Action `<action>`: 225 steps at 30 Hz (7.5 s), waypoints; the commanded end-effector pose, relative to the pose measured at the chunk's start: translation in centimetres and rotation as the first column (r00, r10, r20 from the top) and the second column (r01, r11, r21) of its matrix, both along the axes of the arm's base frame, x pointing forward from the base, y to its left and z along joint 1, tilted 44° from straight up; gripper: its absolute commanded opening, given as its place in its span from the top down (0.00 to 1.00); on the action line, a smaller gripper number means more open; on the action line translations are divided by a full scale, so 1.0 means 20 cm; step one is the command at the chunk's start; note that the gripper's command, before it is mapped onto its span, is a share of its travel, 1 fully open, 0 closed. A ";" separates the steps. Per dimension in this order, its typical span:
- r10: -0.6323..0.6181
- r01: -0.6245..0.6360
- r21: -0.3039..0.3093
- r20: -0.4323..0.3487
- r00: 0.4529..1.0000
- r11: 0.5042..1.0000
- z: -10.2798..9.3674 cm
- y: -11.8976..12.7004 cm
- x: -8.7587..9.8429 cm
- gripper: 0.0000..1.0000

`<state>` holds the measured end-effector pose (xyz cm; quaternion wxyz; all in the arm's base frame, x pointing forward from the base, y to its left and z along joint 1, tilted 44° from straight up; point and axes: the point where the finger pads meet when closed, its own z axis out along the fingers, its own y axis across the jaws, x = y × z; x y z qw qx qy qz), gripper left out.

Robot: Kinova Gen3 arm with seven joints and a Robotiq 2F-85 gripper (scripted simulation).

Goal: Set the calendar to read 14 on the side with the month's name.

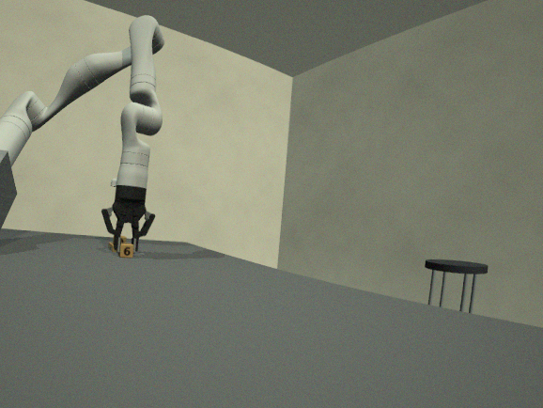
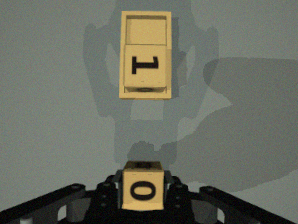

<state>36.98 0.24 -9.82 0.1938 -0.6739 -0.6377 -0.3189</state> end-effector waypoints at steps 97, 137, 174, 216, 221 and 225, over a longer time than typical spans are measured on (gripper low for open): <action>-0.001 0.001 -0.001 0.001 1.000 1.000 0.30 -0.28 -0.07 0.52; 0.000 0.000 -0.001 0.001 1.000 1.000 0.30 -0.28 -0.07 0.00; 0.000 0.000 -0.001 0.001 1.000 1.000 0.30 -0.28 -0.07 0.52; 0.000 0.000 -0.001 0.002 1.000 1.000 0.14 -0.13 -0.04 0.52; 0.000 0.000 -0.001 0.002 1.000 1.000 0.13 -0.12 -0.03 0.52; 0.000 0.000 -0.001 0.002 1.000 1.000 0.12 -0.11 -0.03 0.52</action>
